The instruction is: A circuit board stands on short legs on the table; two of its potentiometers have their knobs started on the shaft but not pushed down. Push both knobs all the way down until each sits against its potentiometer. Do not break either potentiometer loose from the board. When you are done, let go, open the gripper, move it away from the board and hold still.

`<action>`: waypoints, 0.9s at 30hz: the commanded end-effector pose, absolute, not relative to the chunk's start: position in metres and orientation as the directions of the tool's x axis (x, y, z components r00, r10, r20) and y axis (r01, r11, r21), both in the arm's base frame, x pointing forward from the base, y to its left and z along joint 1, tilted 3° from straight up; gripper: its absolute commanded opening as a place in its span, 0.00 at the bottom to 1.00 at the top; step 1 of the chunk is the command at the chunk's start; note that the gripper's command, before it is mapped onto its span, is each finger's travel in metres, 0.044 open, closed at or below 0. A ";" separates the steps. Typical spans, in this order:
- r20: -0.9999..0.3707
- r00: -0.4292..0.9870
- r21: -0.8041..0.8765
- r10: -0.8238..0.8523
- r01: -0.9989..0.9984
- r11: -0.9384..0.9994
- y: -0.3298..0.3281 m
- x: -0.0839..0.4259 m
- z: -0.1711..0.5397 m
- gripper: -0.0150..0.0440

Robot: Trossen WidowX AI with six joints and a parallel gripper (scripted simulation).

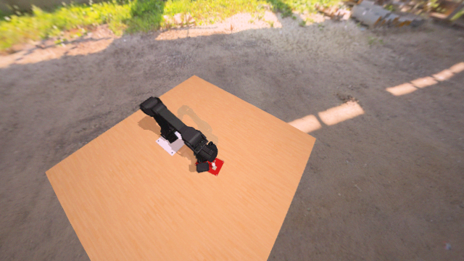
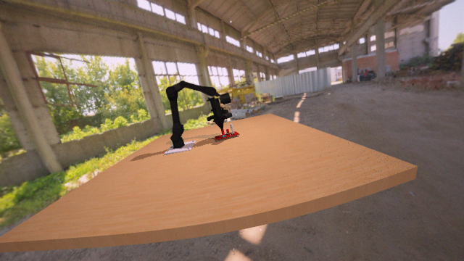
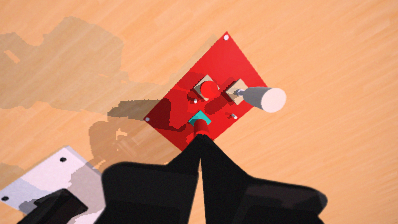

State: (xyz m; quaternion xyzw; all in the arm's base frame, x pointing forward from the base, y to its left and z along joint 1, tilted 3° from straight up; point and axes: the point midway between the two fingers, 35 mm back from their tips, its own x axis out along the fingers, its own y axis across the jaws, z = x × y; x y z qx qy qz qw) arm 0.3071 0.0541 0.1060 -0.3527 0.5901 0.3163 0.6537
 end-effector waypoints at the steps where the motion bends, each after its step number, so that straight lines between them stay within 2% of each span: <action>1: -0.997 0.078 -0.072 -0.012 -0.832 0.550 0.054 0.312 0.084 0.25; 27: -0.997 0.078 -0.072 -0.012 -0.832 0.550 0.053 0.312 0.081 0.25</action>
